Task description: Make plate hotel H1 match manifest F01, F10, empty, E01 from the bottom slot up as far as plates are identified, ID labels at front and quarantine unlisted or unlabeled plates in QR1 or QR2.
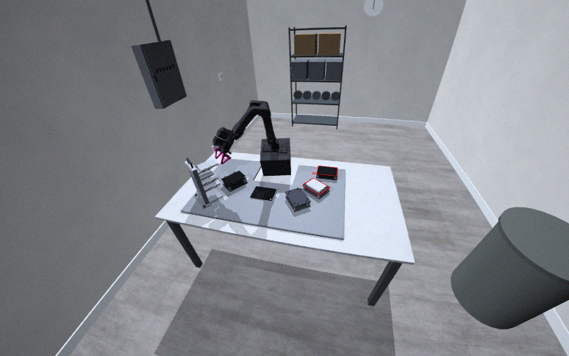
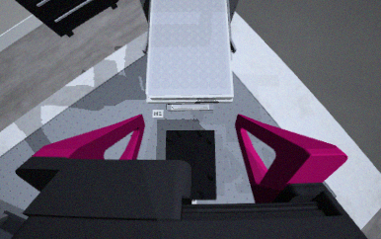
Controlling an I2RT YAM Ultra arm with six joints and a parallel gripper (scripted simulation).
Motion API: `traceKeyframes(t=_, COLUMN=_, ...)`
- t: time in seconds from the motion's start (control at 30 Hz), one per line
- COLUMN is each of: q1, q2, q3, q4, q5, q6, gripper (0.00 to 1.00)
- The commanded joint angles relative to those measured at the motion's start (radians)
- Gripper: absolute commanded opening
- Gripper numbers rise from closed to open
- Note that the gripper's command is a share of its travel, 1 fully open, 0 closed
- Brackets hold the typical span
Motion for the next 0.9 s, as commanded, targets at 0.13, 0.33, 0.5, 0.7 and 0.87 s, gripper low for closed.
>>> traceKeyframes(t=0.13, q1=-0.023, q2=-0.044, q3=-0.031, q4=0.005, q5=-0.019, q6=-0.015, gripper=1.0)
traceKeyframes(t=0.33, q1=-0.039, q2=-0.072, q3=-0.066, q4=0.004, q5=-0.032, q6=-0.028, gripper=1.0)
traceKeyframes(t=0.5, q1=-0.048, q2=-0.086, q3=-0.083, q4=0.004, q5=-0.039, q6=-0.034, gripper=1.0)
traceKeyframes(t=0.7, q1=-0.066, q2=-0.114, q3=-0.116, q4=0.0, q5=-0.053, q6=-0.049, gripper=1.0)
traceKeyframes(t=0.87, q1=-0.082, q2=-0.137, q3=-0.143, q4=-0.004, q5=-0.065, q6=-0.061, gripper=1.0)
